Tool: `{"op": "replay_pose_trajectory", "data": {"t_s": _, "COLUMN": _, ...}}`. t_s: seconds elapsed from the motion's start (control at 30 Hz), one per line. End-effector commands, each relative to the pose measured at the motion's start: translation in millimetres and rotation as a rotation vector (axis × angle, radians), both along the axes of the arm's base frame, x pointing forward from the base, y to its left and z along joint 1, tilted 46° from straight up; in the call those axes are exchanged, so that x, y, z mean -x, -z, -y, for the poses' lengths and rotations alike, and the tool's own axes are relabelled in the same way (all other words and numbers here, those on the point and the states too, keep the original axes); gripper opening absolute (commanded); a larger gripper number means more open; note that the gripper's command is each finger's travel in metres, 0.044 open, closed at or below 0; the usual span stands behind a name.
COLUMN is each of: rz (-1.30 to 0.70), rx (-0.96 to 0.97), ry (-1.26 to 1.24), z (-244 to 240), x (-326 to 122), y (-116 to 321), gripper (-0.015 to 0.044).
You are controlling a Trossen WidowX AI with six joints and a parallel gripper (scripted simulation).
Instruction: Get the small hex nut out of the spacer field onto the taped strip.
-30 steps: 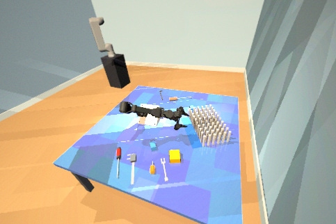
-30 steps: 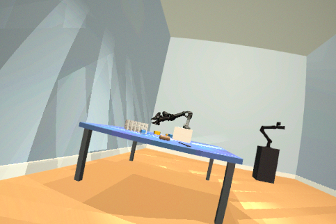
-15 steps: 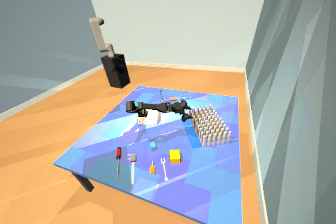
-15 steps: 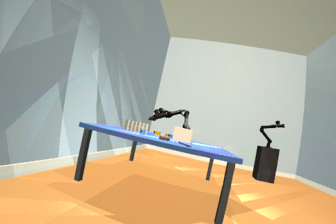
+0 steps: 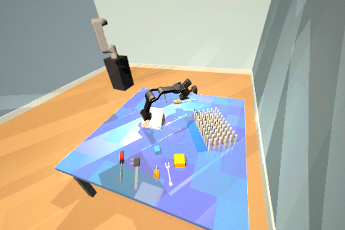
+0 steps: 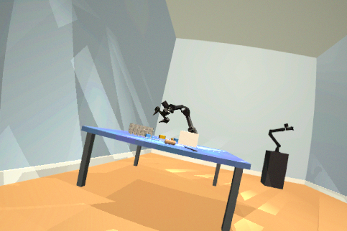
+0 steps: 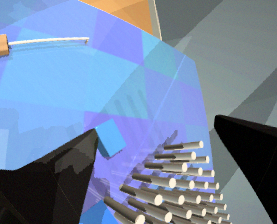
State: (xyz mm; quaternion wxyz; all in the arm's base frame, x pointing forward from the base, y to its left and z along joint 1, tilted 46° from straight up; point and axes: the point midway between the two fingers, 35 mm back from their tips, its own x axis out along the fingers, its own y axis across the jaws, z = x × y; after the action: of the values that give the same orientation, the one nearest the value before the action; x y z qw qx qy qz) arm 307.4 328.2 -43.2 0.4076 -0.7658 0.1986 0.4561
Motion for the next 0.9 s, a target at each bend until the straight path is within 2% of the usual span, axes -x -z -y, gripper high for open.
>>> {"op": "replay_pose_trajectory", "data": {"t_s": 0.0, "rz": -0.038, "rx": 0.26, "ry": -0.31, "z": -28, "x": 49, "y": 42, "gripper": 0.044}}
{"op": "replay_pose_trajectory", "data": {"t_s": 0.2, "rz": -0.074, "rx": 0.651, "ry": -0.8, "z": -51, "x": 131, "y": 99, "gripper": 0.044}}
{"op": "replay_pose_trajectory", "data": {"t_s": 0.43, "rz": -0.094, "rx": 1.109, "ry": -1.343, "z": -46, "x": 218, "y": 156, "gripper": 0.044}}
{"op": "replay_pose_trajectory", "data": {"t_s": 0.7, "rz": -0.095, "rx": 1.119, "ry": -1.355, "z": -44, "x": 219, "y": 159, "gripper": 0.044}}
{"op": "replay_pose_trajectory", "data": {"t_s": 0.87, "rz": -0.094, "rx": 1.121, "ry": -1.354, "z": -7, "x": 207, "y": 199, "gripper": 0.044}}
